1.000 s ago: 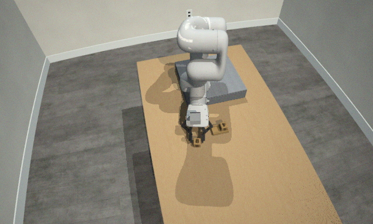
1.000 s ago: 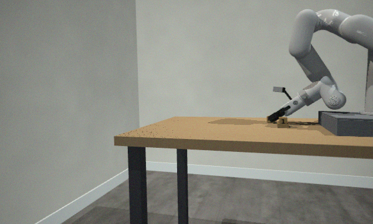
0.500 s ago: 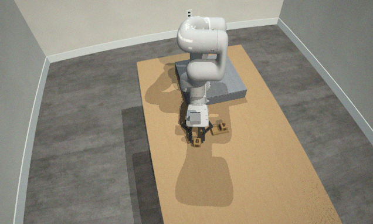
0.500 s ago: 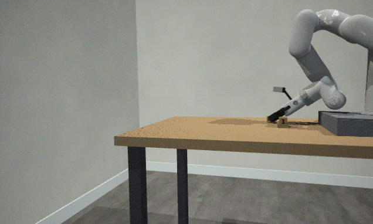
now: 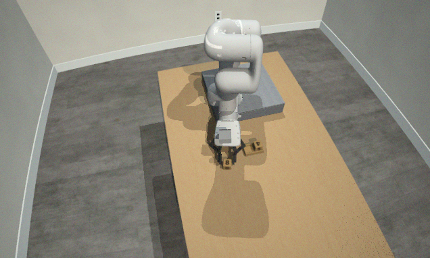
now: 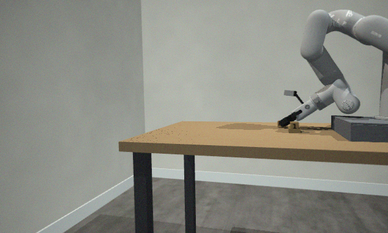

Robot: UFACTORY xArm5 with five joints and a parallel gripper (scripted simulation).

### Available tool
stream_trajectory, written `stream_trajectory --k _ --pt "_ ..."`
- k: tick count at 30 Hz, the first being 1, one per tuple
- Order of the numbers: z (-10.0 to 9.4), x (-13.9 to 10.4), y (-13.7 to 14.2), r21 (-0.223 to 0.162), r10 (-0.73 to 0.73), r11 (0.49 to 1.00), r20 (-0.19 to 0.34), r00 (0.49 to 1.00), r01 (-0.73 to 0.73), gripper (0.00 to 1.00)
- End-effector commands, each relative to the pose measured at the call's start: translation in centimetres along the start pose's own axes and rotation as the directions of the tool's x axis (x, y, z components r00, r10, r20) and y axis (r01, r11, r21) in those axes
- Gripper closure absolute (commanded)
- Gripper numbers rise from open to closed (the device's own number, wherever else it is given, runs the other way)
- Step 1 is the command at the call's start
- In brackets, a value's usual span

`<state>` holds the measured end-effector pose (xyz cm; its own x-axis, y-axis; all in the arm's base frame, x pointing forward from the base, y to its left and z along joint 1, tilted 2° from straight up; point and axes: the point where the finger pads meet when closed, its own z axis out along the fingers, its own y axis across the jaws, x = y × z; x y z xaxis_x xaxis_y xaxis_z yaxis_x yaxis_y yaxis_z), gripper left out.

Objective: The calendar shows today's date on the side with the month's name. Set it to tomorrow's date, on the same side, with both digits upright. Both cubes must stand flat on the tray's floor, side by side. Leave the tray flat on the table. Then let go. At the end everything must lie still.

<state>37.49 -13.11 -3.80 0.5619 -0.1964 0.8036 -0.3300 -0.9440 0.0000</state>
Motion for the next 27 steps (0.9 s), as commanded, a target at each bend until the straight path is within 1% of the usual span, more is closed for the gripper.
stream_trajectory --k 1,3,4,27 --pt "-0.01 0.07 0.0 0.0 0.0 1.0 -0.002 1.0 0.0 0.51" --pt "-0.01 0.07 0.0 0.0 0.0 1.0 -0.002 1.0 0.0 0.51" --pt "-0.01 0.07 0.0 0.0 0.0 1.0 -0.002 1.0 0.0 0.71" --pt "-0.01 0.07 0.0 0.0 0.0 1.0 -0.002 1.0 0.0 0.71"
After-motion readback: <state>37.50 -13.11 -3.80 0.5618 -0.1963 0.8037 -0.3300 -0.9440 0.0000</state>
